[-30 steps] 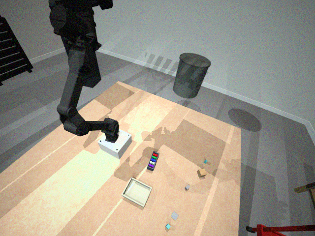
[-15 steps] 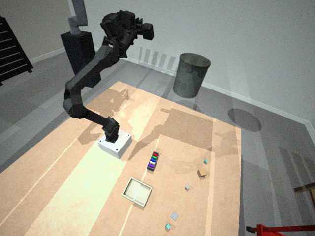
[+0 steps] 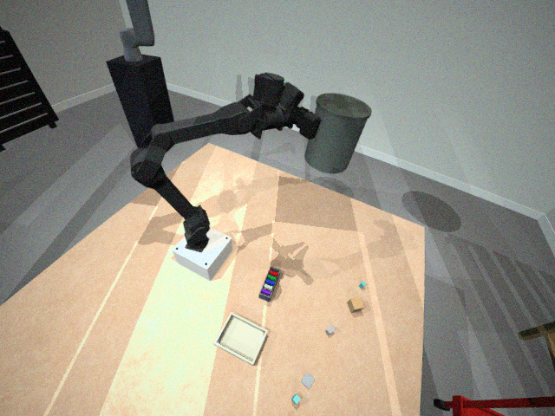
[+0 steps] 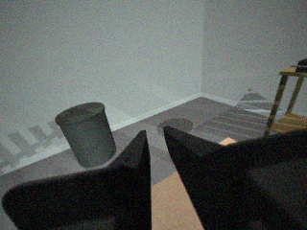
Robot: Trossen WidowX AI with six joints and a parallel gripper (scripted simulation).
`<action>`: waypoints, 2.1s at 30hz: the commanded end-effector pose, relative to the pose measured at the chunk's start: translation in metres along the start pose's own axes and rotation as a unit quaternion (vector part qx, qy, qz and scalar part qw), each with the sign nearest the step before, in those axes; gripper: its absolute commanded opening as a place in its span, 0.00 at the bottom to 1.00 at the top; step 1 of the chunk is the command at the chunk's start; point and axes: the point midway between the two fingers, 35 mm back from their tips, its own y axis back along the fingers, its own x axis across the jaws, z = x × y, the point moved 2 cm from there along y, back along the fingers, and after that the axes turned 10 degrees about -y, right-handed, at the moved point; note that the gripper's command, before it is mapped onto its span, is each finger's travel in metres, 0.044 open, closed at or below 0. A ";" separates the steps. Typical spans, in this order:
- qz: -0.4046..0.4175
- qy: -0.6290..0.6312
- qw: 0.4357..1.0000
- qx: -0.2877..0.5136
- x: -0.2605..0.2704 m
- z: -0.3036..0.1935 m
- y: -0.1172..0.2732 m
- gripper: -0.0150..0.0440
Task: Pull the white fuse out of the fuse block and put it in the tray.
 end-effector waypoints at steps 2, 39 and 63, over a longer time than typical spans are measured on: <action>-0.079 -0.018 0.995 0.064 -0.059 -0.039 -0.012 0.37; -0.438 -0.372 0.649 0.499 -0.291 -0.353 0.200 0.37; -0.438 -0.372 0.649 0.499 -0.294 -0.375 0.197 0.37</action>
